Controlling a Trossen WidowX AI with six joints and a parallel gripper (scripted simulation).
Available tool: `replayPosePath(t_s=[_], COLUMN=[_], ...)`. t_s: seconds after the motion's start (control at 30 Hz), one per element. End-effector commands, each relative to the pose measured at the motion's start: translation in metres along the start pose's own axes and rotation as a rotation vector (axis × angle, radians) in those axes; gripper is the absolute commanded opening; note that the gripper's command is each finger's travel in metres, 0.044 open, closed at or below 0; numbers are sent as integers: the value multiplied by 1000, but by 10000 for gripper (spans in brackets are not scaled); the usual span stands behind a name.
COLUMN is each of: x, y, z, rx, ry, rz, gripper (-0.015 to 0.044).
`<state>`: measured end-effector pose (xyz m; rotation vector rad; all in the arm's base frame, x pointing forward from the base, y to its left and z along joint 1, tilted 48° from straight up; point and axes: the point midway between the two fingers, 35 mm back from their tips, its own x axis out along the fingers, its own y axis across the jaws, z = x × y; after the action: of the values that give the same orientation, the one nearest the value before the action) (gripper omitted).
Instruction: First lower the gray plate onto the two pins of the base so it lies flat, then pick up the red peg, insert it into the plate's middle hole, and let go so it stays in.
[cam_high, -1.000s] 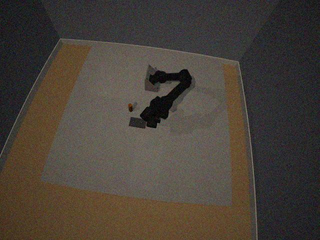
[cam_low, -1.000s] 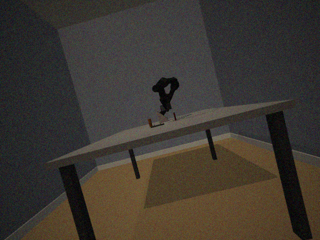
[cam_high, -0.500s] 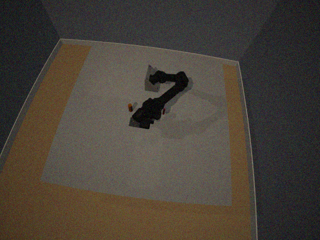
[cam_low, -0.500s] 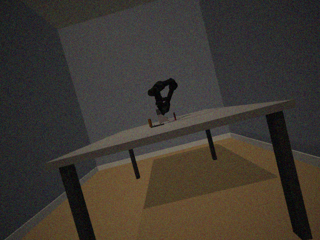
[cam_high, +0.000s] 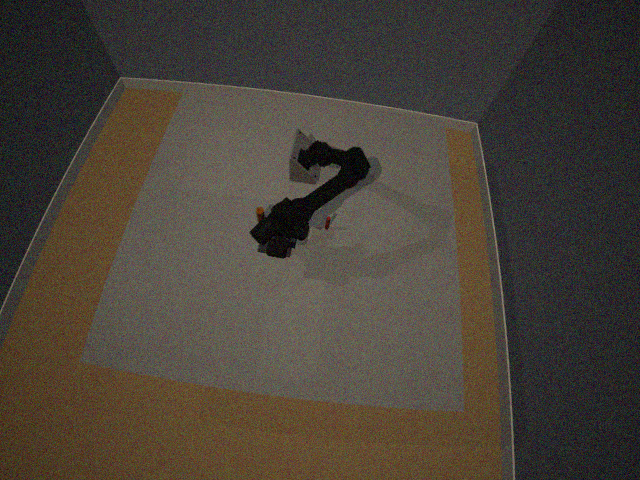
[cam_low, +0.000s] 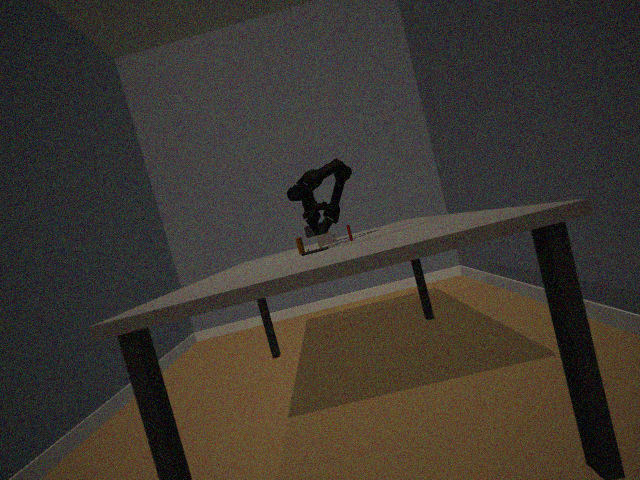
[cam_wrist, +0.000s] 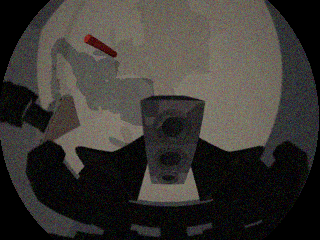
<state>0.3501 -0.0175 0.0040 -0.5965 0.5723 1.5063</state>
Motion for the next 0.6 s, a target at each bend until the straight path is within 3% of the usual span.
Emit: replayPosePath(t_s=[0.0,0.57], x=[7,18], y=[3,6], z=[-12,-29], rx=[-2,-11], ry=[1,0], rz=[2,-1], gripper=[0,0])
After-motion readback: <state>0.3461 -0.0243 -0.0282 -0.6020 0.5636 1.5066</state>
